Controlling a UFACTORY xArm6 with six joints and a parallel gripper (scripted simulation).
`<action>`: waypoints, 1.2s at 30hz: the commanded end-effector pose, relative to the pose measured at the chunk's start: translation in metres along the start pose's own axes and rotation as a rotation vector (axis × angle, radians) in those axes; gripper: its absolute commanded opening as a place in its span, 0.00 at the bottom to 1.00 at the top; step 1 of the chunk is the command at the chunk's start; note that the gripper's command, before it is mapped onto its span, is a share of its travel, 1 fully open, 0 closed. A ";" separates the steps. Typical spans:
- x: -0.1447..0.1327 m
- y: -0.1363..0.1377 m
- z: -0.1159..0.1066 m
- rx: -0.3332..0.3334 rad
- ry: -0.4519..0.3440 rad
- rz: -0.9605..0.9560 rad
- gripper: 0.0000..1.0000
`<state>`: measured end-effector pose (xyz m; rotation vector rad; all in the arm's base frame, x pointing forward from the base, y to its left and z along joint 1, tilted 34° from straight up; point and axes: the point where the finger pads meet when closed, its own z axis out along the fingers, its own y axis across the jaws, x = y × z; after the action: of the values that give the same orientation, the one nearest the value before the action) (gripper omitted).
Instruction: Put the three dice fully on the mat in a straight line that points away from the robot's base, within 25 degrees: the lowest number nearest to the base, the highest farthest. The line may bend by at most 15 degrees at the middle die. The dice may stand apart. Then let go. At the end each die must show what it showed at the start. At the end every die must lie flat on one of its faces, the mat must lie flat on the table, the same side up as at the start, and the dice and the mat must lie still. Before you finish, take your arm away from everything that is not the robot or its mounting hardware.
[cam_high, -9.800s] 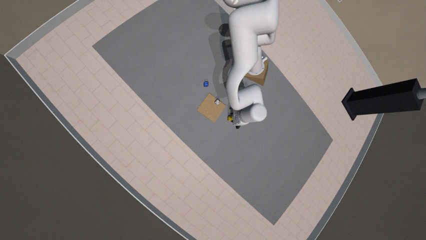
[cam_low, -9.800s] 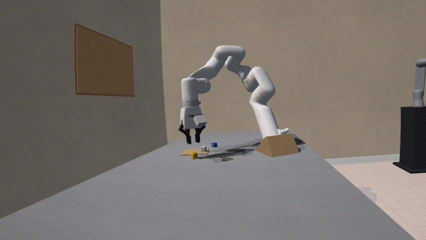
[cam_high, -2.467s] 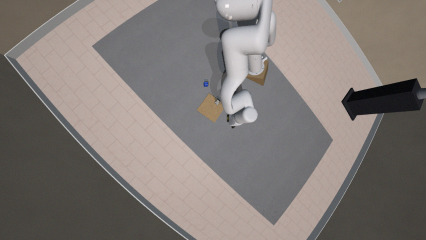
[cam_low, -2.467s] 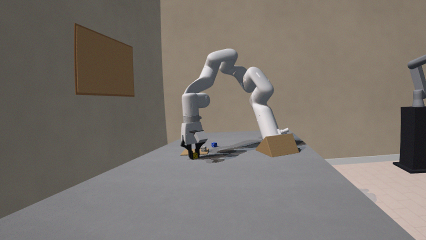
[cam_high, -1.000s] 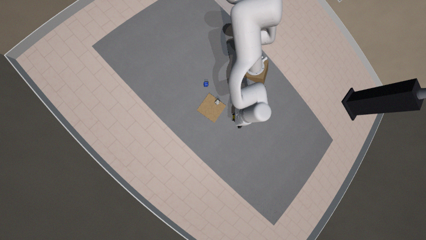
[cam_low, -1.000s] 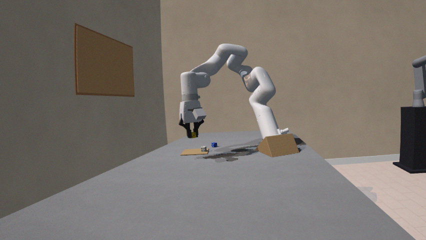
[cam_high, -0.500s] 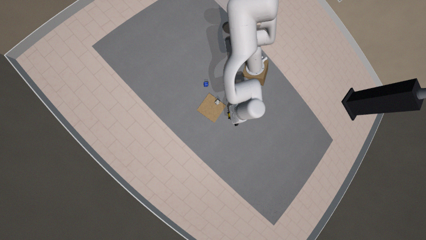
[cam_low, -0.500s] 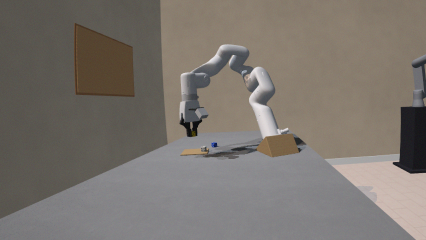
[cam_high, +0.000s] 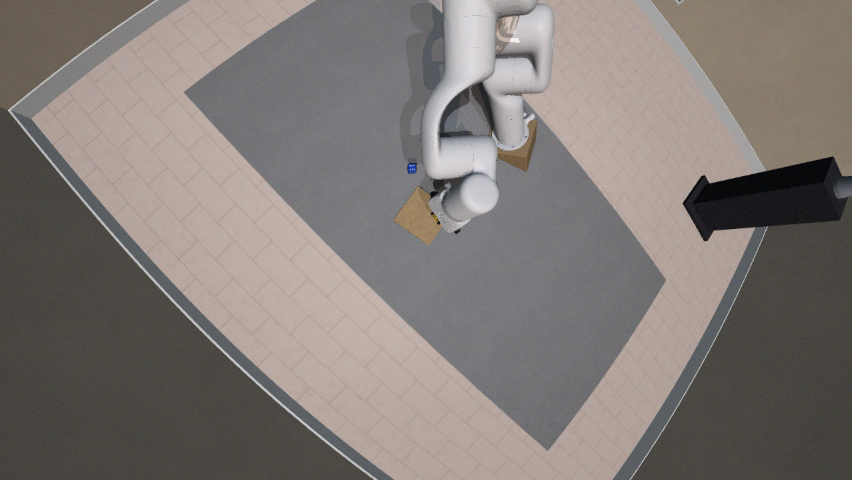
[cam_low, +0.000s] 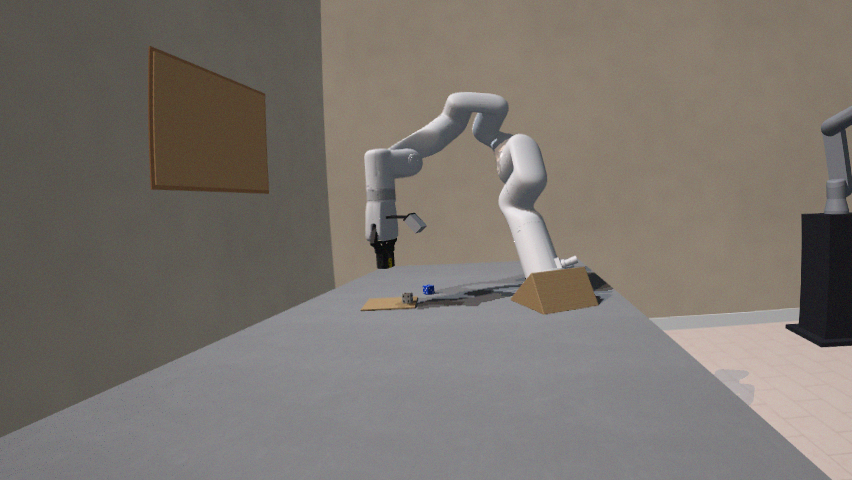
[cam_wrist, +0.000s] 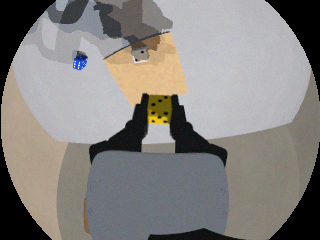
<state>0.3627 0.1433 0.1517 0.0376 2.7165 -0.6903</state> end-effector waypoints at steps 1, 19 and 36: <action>-0.009 -0.022 -0.002 -0.010 0.005 -0.140 0.21; -0.010 -0.026 -0.001 -0.009 0.005 -0.165 0.21; -0.010 -0.026 0.045 -0.010 0.005 -0.165 0.21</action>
<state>0.3774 0.1053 0.1402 -0.1897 2.7529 -0.7259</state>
